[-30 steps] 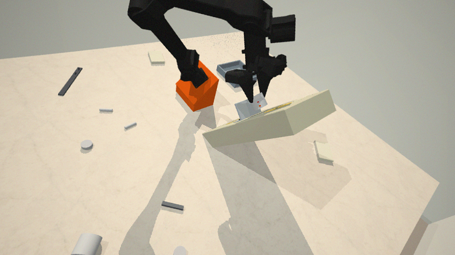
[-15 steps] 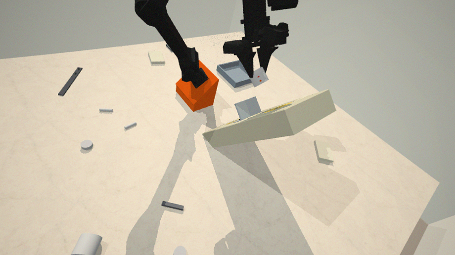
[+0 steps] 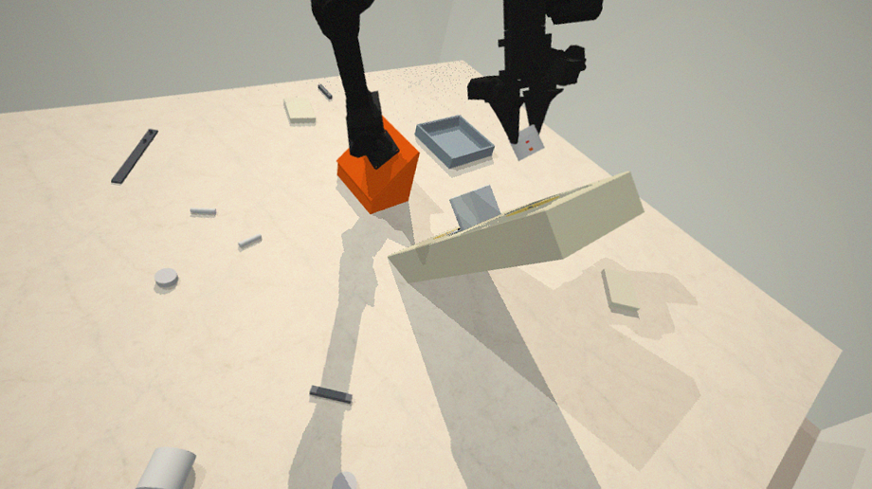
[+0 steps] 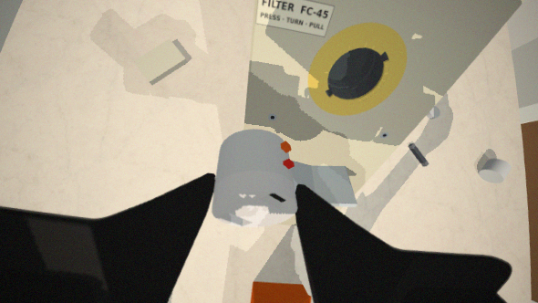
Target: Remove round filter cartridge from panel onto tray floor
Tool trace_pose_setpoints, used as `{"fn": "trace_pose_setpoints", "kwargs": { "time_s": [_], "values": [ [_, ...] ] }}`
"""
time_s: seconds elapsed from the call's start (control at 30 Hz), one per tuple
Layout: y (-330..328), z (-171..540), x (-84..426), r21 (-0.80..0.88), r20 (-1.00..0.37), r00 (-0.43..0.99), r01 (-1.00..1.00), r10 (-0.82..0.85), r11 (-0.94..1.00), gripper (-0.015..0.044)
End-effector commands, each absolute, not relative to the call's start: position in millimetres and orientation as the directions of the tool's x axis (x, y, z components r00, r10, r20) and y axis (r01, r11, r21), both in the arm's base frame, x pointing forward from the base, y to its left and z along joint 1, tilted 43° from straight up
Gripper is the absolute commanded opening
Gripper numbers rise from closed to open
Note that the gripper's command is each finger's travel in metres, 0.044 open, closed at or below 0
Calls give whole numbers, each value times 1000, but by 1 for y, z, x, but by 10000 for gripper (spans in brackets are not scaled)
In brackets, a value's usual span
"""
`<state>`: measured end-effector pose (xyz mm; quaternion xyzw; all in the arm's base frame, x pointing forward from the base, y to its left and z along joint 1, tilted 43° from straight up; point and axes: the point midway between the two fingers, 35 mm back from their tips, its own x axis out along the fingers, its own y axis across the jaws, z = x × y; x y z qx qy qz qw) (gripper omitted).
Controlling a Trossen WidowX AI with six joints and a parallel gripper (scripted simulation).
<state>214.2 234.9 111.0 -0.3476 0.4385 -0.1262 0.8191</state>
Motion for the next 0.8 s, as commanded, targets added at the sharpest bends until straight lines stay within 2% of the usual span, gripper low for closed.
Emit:
{"fn": "trace_pose_setpoints", "kwargs": {
  "time_s": [0.0, 0.1, 0.37, 0.77],
  "values": [
    [248, 99, 213, -671, -634, 588, -95, -502, 736, 0],
    [244, 99, 207, -679, -655, 572, -158, -494, 717, 0],
    [276, 55, 165, -619, -777, 488, -482, -397, 620, 0],
    [317, -4, 91, -383, -916, 314, -869, -249, 314, 0]
  ]
}}
